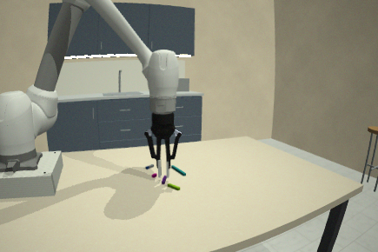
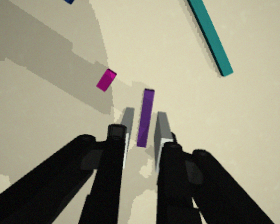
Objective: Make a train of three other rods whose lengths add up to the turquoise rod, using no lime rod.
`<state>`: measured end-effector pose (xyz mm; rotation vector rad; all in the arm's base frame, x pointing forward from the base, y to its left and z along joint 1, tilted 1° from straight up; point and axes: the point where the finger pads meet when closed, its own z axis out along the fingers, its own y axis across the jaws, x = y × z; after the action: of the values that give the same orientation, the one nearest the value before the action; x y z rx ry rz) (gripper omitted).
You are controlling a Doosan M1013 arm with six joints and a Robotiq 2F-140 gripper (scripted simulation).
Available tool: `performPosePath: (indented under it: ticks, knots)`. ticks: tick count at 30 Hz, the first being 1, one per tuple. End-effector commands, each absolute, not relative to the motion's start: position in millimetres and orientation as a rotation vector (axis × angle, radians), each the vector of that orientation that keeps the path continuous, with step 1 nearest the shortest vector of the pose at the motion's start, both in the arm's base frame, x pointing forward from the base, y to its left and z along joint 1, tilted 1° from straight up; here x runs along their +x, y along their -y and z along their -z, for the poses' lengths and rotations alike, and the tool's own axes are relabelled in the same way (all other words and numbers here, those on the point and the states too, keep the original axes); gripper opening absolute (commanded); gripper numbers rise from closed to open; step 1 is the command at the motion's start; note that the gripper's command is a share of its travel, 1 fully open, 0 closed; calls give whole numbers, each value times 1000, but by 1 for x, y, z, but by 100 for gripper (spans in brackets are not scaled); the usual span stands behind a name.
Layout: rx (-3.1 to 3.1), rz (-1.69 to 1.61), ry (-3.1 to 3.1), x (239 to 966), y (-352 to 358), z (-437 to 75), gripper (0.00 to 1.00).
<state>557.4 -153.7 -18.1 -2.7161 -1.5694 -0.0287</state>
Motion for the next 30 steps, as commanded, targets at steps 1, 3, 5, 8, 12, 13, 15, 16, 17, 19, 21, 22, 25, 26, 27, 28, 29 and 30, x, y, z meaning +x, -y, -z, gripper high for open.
performPosePath:
  ticks: [1,3,5,8,12,13,15,16,17,19,21,22,25,26,27,28,29,30]
  knots:
    - [-2717,32,1563,555,154,19,15]
    - [-2717,32,1563,555,154,19,15]
    - [-2717,32,1563,555,154,19,15]
    - [-2717,32,1563,555,154,19,15]
    - [-2717,32,1563,555,154,19,15]
    - [-2717,32,1563,555,154,19,15]
    - [-2717,32,1563,555,154,19,15]
    - [-2717,32,1563,555,154,19,15]
    - [-2717,32,1563,555,154,20,15]
    - [-2717,32,1563,555,154,21,15]
    - [-2717,32,1563,555,154,22,15]
    - [-2717,32,1563,555,154,23,15]
    - [-2717,32,1563,555,154,25,15]
    - [-2717,32,1563,555,154,27,15]
    - [-2717,32,1563,555,154,27,15]
    - [-2717,32,1563,555,154,27,15]
    - [-2717,32,1563,555,154,28,15]
    - [-2717,32,1563,555,154,29,15]
